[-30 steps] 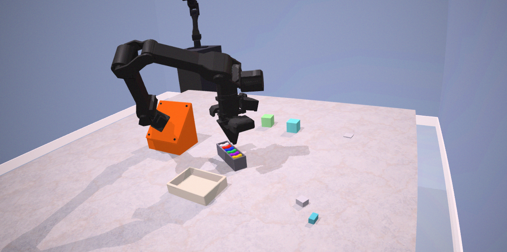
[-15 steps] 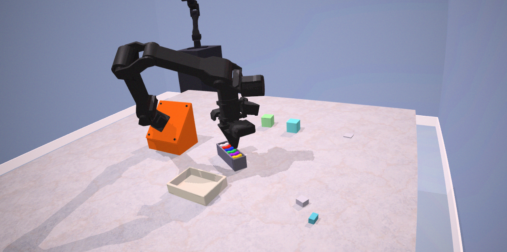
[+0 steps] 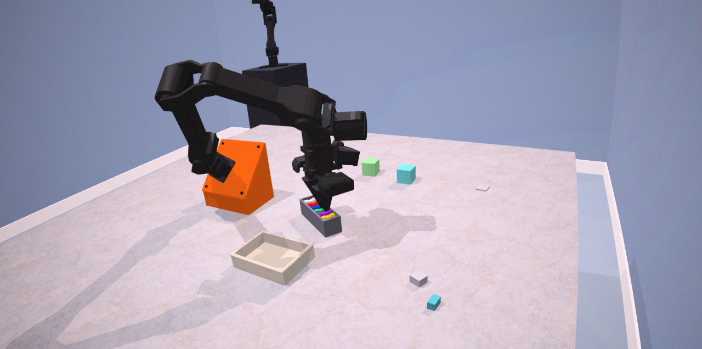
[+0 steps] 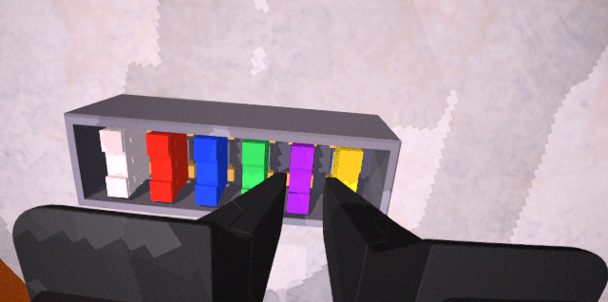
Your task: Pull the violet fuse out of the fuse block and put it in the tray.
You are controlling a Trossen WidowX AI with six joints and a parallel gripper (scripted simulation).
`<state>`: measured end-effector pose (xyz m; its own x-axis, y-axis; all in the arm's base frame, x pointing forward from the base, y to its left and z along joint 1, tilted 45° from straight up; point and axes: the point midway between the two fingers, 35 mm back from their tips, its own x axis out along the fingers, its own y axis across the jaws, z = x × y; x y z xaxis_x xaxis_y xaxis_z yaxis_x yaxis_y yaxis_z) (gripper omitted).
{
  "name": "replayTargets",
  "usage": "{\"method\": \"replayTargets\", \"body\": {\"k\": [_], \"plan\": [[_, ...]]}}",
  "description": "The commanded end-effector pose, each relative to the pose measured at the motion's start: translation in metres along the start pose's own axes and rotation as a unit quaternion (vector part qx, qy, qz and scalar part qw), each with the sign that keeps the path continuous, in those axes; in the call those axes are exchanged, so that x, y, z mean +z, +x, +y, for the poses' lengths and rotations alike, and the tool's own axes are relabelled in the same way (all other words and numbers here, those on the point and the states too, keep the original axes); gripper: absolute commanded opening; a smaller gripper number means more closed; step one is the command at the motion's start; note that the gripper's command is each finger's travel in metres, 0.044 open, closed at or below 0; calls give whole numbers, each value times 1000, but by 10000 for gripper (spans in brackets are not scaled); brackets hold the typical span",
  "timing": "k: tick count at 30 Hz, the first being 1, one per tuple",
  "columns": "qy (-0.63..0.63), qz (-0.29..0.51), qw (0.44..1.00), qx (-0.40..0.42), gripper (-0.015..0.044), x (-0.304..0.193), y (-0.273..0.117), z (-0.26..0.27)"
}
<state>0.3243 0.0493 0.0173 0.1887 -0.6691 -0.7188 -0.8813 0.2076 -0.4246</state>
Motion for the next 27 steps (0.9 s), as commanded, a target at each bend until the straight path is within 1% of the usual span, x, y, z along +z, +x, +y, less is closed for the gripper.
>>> {"method": "replayTargets", "body": {"k": [1,27], "plan": [[-4,4,1000,1,70,-2,3,2],[-4,4,1000,1,70,-2,13,2]]}}
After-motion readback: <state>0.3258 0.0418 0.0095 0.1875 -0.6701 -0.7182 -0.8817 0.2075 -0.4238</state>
